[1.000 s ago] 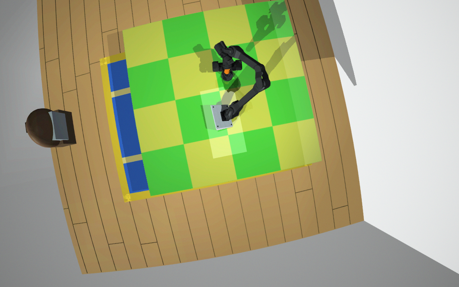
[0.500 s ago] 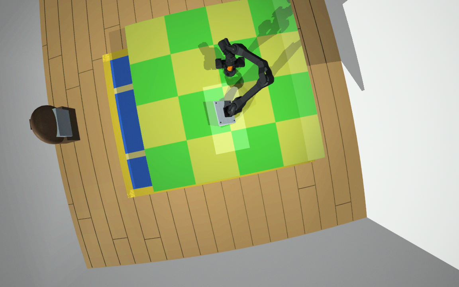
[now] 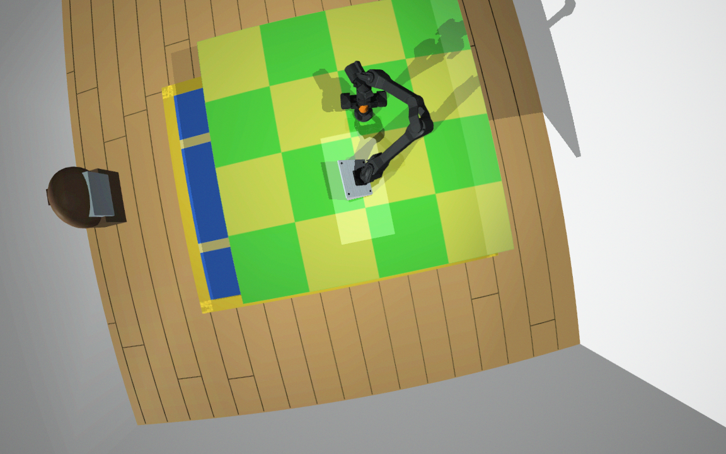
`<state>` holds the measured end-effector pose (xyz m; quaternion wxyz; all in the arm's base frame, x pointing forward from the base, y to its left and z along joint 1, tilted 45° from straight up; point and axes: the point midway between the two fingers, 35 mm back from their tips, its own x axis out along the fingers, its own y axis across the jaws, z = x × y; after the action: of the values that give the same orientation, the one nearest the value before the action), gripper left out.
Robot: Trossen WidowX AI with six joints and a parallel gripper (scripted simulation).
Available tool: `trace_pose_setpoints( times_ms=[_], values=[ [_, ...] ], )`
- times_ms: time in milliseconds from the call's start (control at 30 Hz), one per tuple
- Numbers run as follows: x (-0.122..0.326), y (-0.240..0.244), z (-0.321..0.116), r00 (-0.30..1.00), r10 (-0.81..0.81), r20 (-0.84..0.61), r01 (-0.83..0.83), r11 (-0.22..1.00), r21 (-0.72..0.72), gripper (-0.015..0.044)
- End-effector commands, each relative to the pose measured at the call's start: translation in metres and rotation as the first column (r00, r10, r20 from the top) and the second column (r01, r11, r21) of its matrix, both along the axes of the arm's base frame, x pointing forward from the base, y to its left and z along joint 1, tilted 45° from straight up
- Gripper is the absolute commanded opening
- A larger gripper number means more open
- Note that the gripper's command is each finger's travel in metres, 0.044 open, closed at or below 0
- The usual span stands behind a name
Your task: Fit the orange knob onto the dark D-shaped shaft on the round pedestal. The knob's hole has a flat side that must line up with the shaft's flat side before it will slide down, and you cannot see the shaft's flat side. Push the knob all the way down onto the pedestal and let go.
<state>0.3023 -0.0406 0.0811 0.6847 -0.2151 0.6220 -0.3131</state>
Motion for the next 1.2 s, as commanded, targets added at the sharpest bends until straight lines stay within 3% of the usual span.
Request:
trace_pose_setpoints(
  times_ms=[0,467,700,1167],
  values=[
    [-0.0003,-0.0005,-0.0004,1.0,0.002,-0.002,-0.002,1.0,-0.003,0.0],
    [0.0,0.0028,0.0032,1.0,0.009,-0.008,-0.009,1.0,-0.003,0.0],
    [0.0026,0.0024,0.0028,0.978,0.149,-0.145,-0.15,0.989,0.002,0.0],
    [0.0049,-0.0007,0.0006,0.978,0.151,-0.147,-0.152,0.988,0.002,0.0]
  ],
)
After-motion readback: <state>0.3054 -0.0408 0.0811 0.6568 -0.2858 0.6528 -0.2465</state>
